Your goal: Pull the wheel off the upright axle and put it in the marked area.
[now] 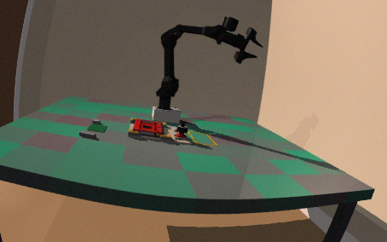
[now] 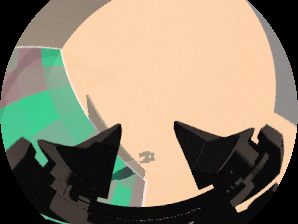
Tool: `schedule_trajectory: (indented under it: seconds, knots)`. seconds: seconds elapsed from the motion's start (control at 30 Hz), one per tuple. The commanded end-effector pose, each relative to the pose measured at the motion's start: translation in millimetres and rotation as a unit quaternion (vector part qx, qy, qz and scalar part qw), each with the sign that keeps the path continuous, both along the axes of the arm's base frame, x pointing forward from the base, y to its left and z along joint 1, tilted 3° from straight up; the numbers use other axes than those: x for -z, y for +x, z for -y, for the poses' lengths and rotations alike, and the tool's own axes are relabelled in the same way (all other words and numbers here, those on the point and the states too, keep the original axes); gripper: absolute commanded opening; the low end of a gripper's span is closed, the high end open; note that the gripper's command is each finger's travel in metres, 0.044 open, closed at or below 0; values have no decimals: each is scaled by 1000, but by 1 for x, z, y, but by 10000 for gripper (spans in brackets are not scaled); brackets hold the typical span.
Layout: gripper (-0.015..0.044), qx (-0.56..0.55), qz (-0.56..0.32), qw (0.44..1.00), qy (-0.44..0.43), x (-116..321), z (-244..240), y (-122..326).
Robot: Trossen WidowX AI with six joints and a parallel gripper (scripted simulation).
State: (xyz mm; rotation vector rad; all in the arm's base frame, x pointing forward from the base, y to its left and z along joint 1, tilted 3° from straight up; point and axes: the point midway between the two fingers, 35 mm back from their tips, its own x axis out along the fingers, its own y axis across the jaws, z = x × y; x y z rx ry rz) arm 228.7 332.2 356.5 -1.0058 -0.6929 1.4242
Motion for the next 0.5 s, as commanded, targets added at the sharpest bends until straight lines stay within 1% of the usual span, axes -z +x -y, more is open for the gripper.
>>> schedule_trajectory:
  seconds: [0.0, 0.13, 0.23, 0.37, 0.47]
  knots:
    - [300, 73, -70, 994, -33, 22, 14, 35]
    - [300, 140, -141, 978, -63, 47, 31, 65]
    - [300, 195, -210, 955, -81, 68, 46, 86]
    - [300, 270, -299, 910, -98, 95, 71, 112]
    - [300, 326, -361, 867, -108, 115, 92, 128]
